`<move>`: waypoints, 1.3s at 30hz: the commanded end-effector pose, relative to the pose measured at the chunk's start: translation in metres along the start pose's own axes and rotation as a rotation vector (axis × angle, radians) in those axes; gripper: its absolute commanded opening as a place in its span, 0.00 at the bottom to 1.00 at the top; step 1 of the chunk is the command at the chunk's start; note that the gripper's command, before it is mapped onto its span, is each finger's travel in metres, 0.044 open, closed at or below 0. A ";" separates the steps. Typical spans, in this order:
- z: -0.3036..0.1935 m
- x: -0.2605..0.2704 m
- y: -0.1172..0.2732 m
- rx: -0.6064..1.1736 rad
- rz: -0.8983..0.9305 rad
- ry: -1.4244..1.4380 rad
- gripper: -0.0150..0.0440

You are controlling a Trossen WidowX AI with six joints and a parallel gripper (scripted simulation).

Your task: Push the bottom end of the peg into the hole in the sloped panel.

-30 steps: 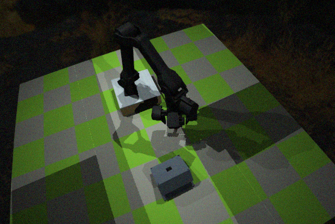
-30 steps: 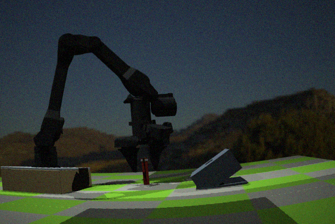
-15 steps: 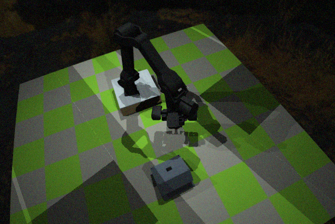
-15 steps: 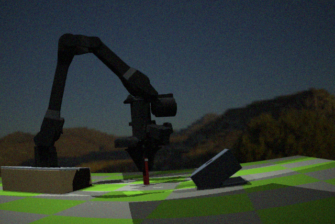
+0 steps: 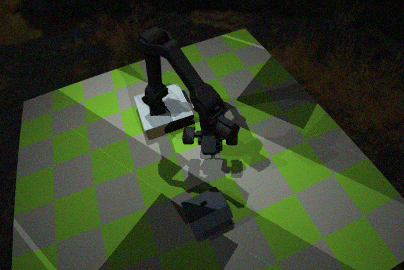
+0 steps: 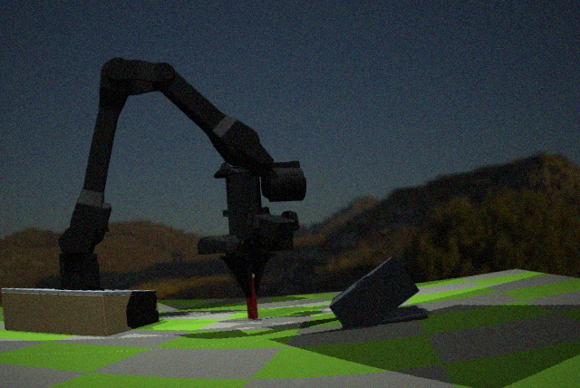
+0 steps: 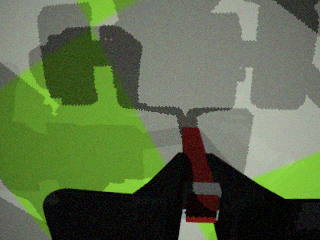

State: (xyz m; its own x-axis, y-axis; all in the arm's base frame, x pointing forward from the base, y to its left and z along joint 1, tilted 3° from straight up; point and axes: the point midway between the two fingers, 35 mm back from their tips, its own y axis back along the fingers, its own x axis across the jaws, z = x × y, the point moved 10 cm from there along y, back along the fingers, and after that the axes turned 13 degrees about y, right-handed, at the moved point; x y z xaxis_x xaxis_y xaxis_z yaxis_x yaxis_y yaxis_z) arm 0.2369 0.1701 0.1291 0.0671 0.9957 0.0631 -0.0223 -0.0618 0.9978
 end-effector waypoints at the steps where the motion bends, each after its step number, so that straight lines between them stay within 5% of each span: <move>1: 0.002 0.001 0.013 -0.004 0.004 0.000 0.25; 16: 0.003 0.001 0.076 -0.001 0.004 -0.003 0.25; 39: 0.023 -0.016 0.082 -0.088 0.076 -0.224 0.25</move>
State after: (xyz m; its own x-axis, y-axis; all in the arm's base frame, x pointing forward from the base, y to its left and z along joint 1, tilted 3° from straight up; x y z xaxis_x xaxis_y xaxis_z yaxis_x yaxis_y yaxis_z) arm 0.2539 0.1515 0.2079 0.2361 0.9637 0.1243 -0.0970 -0.1040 0.9898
